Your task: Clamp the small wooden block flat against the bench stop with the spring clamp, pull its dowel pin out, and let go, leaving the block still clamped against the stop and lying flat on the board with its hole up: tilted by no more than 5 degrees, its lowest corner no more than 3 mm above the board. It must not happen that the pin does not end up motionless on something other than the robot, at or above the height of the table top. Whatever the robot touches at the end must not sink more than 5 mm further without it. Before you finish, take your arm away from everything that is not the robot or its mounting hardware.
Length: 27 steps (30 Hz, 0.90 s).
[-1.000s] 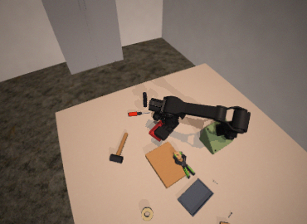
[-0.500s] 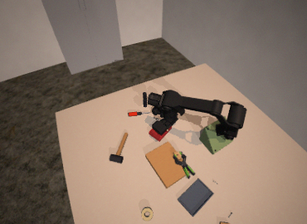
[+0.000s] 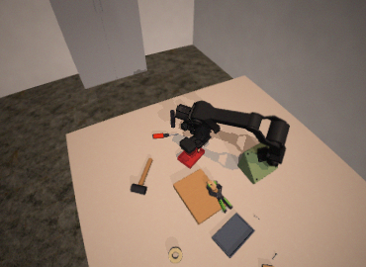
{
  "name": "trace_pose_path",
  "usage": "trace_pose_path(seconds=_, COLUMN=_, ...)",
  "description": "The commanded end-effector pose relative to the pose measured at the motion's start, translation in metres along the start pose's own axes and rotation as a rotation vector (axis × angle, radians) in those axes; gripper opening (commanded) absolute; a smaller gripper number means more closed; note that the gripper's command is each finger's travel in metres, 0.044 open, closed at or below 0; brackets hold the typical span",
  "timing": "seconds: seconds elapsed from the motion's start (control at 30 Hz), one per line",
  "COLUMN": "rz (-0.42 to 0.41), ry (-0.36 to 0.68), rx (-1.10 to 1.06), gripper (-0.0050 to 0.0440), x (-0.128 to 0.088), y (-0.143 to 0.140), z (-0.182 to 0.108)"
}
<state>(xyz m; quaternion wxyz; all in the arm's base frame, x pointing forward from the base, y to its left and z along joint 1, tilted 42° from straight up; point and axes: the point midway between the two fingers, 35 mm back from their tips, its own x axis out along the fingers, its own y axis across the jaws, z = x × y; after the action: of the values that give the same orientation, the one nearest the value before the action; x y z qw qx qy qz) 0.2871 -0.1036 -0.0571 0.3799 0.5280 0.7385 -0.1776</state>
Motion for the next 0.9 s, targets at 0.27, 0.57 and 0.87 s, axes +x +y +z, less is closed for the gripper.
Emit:
trace_pose_path(seconds=0.27, rz=-0.002, ry=0.003, rx=0.068, gripper=0.0000, x=-0.002, y=-0.012, z=0.017)
trace_pose_path(seconds=0.57, rz=-0.001, ry=0.006, rx=0.116, gripper=0.0000, x=-0.004, y=-0.022, z=0.029)
trace_pose_path(seconds=0.87, rz=0.000, ry=0.010, rx=0.163, gripper=0.0000, x=-0.005, y=-0.032, z=0.039)
